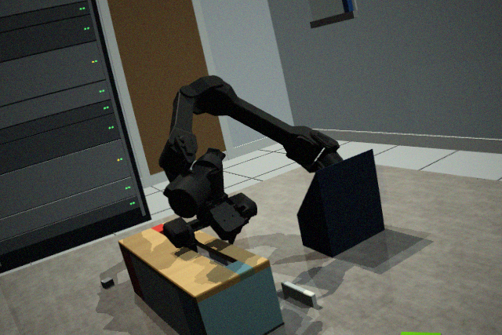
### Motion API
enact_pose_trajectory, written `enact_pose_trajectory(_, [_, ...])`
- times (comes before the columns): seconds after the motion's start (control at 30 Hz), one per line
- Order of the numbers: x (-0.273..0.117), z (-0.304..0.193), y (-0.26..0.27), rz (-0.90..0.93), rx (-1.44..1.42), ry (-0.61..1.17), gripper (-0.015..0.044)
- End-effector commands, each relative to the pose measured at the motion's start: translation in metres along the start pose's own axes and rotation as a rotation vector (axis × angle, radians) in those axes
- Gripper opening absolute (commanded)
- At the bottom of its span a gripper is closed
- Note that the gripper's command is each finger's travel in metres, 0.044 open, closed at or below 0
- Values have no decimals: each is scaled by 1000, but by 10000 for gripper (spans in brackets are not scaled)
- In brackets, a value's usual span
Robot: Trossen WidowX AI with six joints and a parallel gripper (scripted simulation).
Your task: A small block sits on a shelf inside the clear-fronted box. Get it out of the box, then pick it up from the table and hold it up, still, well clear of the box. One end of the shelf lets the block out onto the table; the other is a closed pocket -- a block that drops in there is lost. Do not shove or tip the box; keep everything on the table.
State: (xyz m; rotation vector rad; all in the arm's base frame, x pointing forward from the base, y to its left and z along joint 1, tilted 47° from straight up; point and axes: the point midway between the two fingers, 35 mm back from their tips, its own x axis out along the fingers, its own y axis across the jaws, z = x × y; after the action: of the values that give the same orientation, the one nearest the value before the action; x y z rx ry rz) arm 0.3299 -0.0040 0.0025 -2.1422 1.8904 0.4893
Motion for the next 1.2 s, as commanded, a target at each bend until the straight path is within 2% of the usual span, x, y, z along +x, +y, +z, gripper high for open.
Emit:
enact_pose_trajectory(0.0, [1,-3,0,1,-1,-1,400])
enact_pose_trajectory(0.73, [9,-24,0,1,-1,1,400])
enact_pose_trajectory(1.17, [6,-15,0,1,-1,0,400])
